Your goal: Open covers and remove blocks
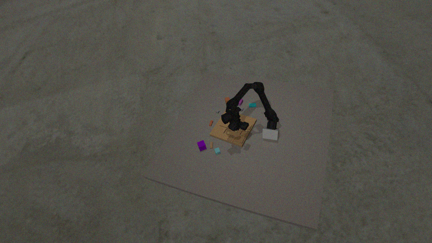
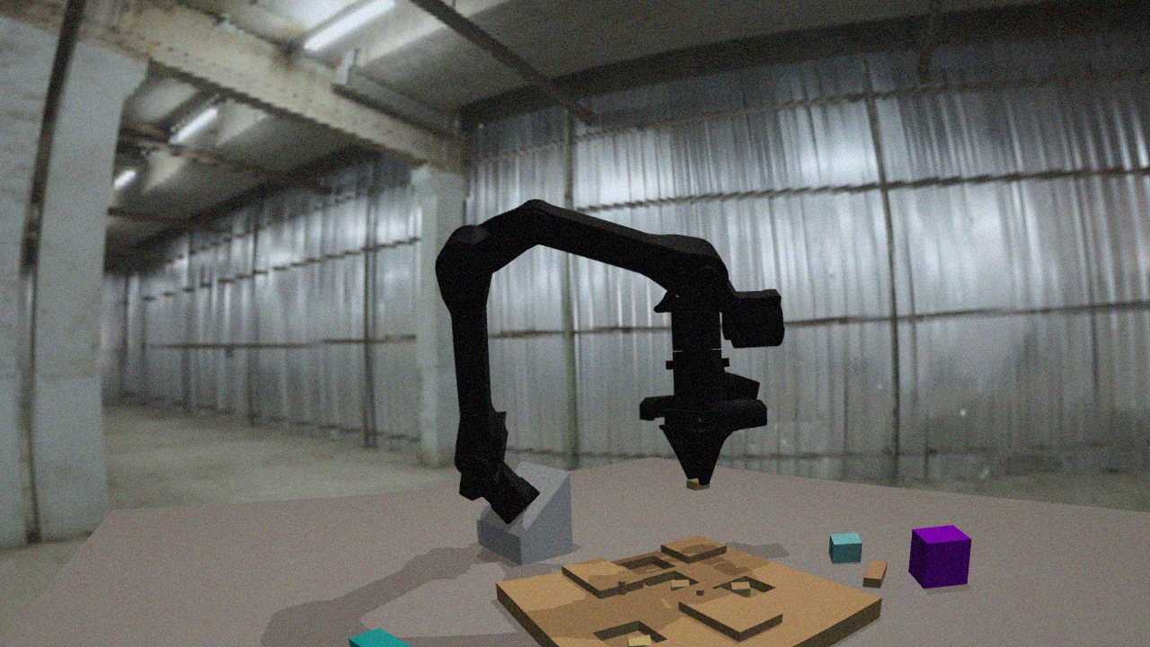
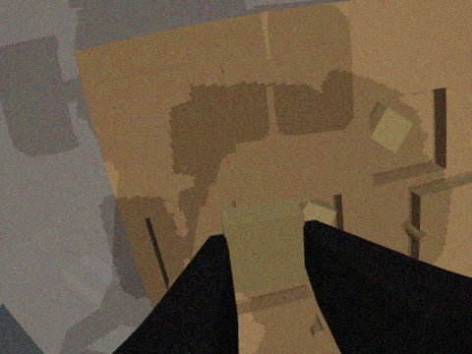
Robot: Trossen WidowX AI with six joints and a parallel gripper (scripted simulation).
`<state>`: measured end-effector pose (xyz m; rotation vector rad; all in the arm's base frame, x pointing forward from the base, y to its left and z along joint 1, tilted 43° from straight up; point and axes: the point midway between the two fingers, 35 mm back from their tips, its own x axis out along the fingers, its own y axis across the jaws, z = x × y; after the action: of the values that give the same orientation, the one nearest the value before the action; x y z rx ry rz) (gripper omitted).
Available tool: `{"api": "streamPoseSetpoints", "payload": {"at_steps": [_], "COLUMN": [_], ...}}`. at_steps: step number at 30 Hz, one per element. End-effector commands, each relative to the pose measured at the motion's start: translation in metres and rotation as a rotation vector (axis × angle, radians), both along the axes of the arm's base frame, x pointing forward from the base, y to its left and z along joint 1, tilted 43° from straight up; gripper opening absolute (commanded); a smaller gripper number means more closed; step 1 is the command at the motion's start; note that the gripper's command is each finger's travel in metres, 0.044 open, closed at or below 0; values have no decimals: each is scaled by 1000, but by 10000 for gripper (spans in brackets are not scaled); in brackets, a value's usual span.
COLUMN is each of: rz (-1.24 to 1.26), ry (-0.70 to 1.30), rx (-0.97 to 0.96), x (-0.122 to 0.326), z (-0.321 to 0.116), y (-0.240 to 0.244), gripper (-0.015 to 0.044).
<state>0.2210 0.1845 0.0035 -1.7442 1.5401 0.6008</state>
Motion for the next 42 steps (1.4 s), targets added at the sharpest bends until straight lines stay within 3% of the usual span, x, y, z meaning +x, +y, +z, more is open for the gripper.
{"api": "streamPoseSetpoints", "payload": {"at_steps": [1, 31, 42], "rz": [-5, -5, -5], "ry": [1, -2, -3], "rx": [1, 9, 9], "x": [6, 32, 34], "z": [-10, -87, -97], "y": [16, 96, 95], "gripper": [80, 80, 80]}}
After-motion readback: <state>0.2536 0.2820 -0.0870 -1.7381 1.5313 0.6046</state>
